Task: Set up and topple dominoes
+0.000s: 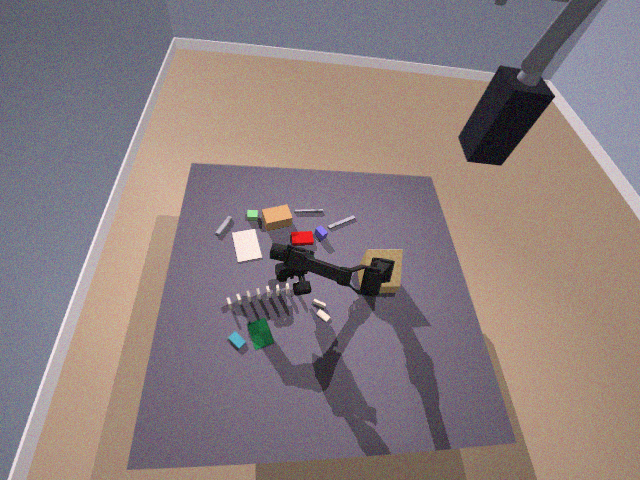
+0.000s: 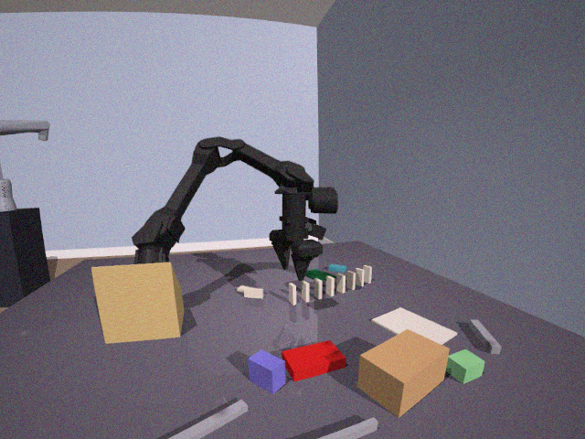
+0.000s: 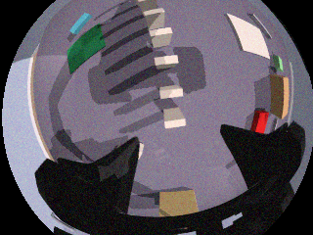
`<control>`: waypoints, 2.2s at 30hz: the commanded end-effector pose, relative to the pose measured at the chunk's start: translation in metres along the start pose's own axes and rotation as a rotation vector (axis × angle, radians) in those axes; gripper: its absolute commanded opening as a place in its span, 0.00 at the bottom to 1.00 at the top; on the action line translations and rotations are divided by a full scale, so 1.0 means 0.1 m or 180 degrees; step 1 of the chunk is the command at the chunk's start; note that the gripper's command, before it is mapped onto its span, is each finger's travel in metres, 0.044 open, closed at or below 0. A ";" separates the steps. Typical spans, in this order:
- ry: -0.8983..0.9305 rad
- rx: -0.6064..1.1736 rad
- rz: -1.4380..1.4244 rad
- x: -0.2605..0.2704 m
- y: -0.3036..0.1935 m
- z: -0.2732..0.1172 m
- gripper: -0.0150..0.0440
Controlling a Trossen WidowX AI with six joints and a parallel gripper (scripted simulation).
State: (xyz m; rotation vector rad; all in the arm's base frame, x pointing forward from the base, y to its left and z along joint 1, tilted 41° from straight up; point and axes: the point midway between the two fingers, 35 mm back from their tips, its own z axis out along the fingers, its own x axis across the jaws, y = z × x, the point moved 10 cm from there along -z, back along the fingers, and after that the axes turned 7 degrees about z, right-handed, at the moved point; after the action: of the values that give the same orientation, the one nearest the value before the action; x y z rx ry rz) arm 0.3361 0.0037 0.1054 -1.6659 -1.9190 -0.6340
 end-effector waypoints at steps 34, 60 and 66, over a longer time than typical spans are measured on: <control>-0.0077 -0.0059 -0.7185 1.33 -1.23 0.04 1.00; -0.0071 -0.0071 -0.7185 1.34 -1.18 0.83 1.00; -0.0070 -0.0072 -0.7185 1.34 -1.18 0.84 1.00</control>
State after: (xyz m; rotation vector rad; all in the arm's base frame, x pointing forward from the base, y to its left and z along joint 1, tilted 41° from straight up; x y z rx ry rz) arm 0.1979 0.1419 0.1304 1.2724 -2.9114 -1.1415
